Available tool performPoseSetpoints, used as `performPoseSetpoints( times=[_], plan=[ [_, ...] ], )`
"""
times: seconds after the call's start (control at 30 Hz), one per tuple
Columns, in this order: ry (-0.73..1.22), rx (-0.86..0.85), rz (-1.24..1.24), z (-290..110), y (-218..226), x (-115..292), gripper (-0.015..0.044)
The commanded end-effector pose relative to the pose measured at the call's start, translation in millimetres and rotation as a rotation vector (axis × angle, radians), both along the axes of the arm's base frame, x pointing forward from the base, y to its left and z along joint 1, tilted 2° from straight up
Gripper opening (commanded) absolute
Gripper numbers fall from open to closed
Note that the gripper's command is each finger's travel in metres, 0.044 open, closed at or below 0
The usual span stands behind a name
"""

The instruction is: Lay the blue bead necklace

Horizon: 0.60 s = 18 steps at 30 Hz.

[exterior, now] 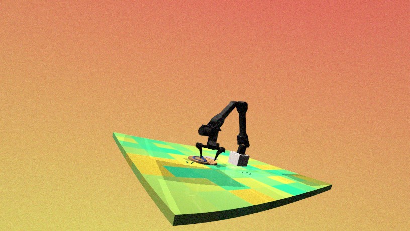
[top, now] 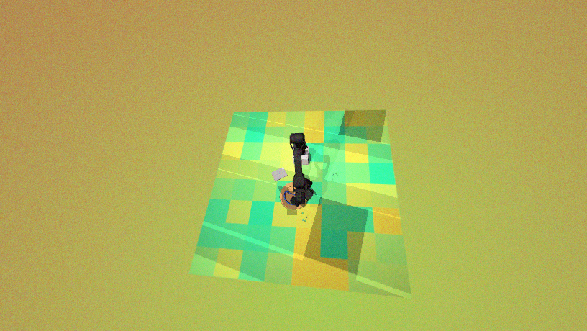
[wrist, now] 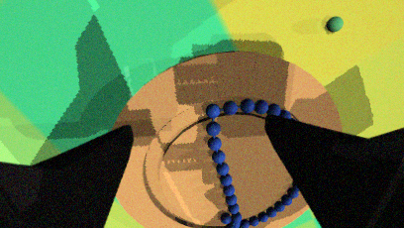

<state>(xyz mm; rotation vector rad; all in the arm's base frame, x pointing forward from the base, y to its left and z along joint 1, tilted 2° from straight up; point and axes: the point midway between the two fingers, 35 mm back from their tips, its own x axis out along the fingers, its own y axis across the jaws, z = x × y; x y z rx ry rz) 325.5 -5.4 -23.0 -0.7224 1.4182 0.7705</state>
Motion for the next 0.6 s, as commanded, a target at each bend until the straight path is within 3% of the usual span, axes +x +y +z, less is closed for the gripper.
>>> performPoseSetpoints(
  times=[0.0, 0.2, 0.57],
  plan=[
    [-0.016, 0.0, 0.004, 24, -10, 3, 0.0282],
    [-0.016, 0.0, 0.005, 27, -11, 3, 0.0125],
    [-0.019, -0.001, 0.002, 16, -10, 4, 0.012]
  ],
)
